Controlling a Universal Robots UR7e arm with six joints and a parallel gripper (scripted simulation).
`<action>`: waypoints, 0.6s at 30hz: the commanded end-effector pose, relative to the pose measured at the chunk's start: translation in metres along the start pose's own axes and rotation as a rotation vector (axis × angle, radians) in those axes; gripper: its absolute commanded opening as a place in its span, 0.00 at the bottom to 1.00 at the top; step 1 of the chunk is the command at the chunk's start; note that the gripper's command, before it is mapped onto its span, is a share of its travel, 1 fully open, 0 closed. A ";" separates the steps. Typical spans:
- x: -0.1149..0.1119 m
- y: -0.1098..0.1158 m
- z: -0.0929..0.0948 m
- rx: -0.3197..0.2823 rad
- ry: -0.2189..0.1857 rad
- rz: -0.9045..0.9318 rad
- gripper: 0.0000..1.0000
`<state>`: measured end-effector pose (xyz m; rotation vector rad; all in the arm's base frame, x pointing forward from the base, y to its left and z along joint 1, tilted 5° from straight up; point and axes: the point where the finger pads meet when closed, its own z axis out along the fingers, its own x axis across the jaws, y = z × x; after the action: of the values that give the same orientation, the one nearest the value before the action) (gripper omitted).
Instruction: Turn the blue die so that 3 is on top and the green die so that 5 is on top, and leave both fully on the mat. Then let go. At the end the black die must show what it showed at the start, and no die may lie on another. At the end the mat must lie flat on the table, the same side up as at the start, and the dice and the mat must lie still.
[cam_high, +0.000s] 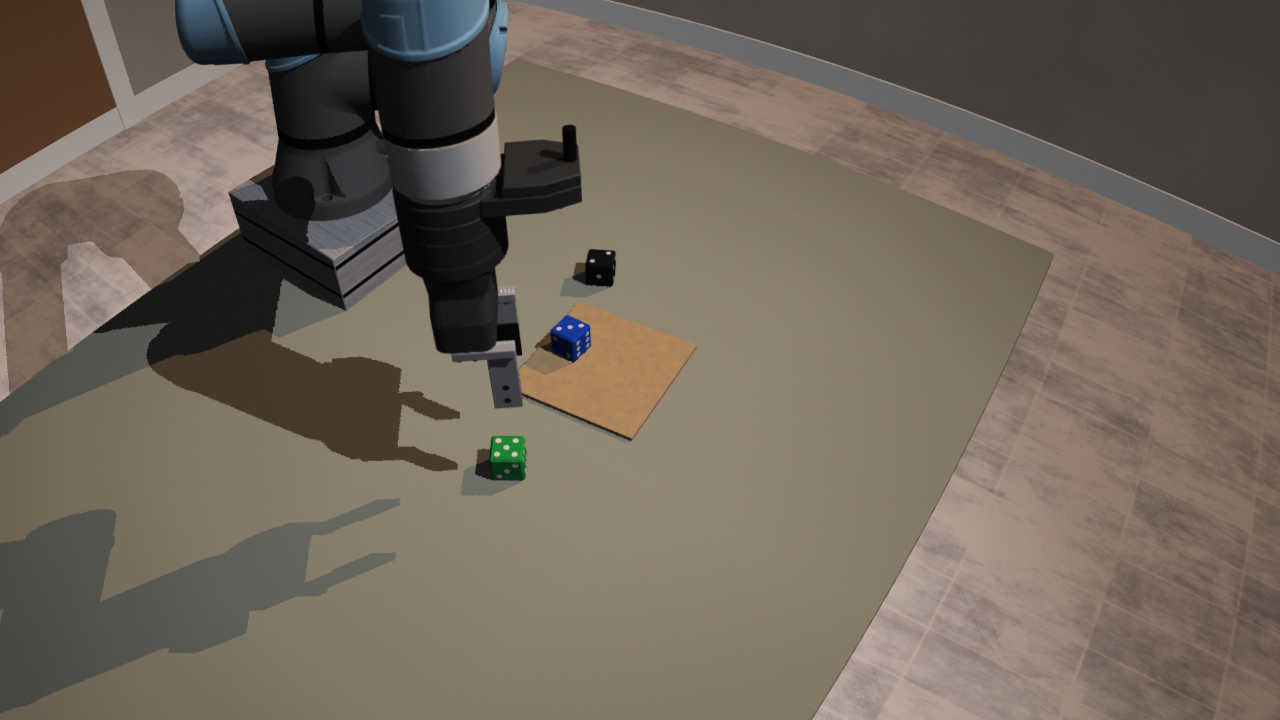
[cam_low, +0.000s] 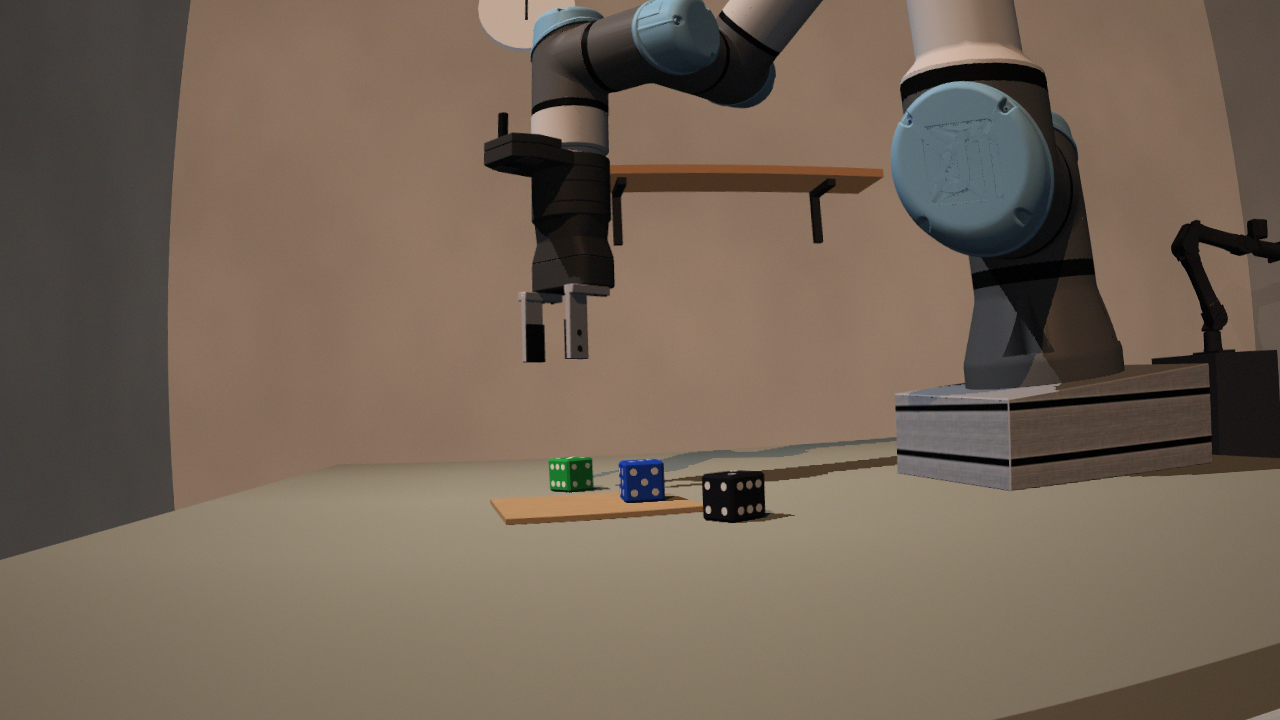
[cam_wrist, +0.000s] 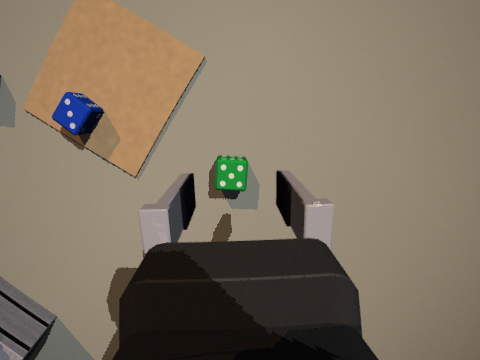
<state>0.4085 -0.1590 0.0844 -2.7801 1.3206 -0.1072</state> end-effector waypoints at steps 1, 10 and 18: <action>0.000 0.000 0.000 0.000 0.001 -0.035 1.00; -0.002 -0.001 0.004 0.000 -0.001 -0.244 1.00; -0.003 -0.001 0.008 0.000 -0.003 -0.472 1.00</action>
<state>0.4084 -0.1559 0.0781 -2.9778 0.8217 -0.1180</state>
